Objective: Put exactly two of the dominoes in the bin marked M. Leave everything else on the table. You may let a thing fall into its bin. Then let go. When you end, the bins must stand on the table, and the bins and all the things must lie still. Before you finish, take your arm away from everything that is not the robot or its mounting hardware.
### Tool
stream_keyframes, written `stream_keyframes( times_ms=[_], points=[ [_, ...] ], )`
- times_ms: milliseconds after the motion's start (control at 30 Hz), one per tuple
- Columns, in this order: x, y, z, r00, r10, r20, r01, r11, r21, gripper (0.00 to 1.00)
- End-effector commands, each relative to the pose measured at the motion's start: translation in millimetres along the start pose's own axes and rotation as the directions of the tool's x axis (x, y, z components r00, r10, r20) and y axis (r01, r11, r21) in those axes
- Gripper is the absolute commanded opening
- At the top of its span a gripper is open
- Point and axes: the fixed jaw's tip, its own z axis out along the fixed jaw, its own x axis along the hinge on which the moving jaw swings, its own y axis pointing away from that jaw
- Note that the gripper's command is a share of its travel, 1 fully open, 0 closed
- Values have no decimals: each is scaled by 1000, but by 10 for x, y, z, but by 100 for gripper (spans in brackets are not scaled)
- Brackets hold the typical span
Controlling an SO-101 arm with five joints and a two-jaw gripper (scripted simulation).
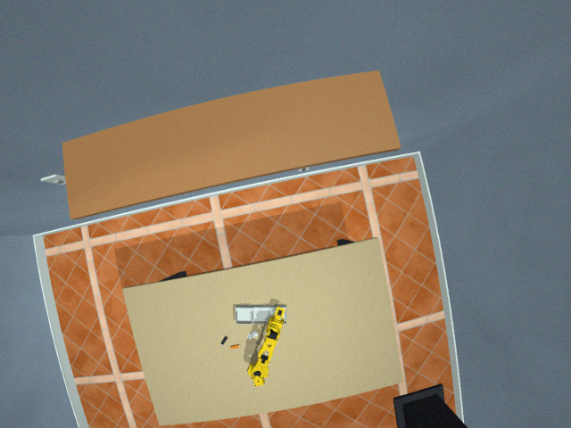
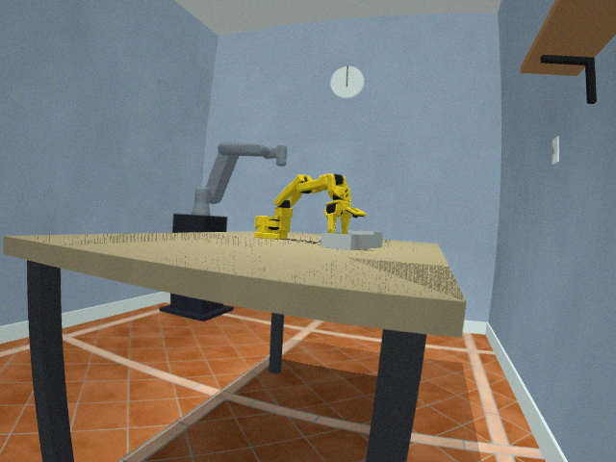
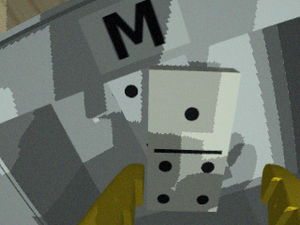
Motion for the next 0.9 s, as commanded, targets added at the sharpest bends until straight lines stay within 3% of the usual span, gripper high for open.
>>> stream_keyframes(
  times_ms=[0,300,867],
  points=[
    [-140,33,-339,994,0,109,1,1000,-6,23],
    [-142,32,-520,991,1,137,0,1000,-6,23],
    [-142,32,-530,990,1,138,0,1000,-7,23]
  ],
)
